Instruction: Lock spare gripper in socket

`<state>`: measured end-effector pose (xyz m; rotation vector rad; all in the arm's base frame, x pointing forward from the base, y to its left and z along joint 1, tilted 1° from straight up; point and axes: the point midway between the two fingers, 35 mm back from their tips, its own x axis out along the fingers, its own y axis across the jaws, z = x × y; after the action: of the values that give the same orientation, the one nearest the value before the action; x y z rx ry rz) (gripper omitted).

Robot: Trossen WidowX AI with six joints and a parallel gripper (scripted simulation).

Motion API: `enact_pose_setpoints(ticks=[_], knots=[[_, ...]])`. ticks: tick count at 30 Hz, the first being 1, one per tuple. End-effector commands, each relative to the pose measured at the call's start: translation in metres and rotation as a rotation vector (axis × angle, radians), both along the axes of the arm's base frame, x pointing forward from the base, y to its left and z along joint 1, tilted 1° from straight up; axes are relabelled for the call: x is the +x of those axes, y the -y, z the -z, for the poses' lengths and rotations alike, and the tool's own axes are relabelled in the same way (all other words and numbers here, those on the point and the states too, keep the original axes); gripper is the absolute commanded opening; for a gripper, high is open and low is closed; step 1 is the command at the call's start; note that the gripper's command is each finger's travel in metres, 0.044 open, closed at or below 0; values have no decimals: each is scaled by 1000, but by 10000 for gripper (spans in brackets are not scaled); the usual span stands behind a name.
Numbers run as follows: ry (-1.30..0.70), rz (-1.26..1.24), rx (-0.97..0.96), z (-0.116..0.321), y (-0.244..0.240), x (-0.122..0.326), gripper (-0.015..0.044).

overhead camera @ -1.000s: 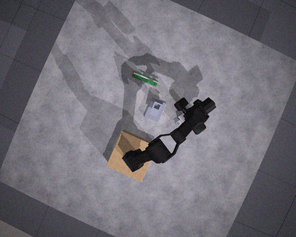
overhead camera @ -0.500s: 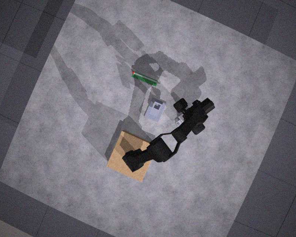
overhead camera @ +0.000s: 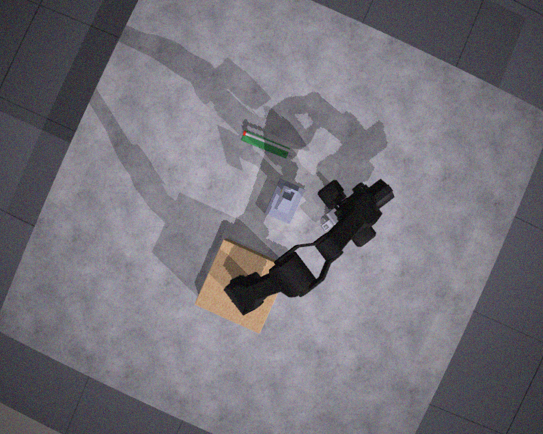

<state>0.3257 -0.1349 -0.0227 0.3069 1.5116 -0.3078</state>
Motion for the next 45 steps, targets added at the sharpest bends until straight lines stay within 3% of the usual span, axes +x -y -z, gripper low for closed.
enact_pose_setpoints(ticks=[1,2,7,11,45], knots=[[5,2,-3,-14,1,1,26],[5,2,-3,-20,1,1,0],[5,2,-3,-46,0,-1,0],[5,17,-2,-39,0,0,0],[12,854,31,-41,-4,-7,0]])
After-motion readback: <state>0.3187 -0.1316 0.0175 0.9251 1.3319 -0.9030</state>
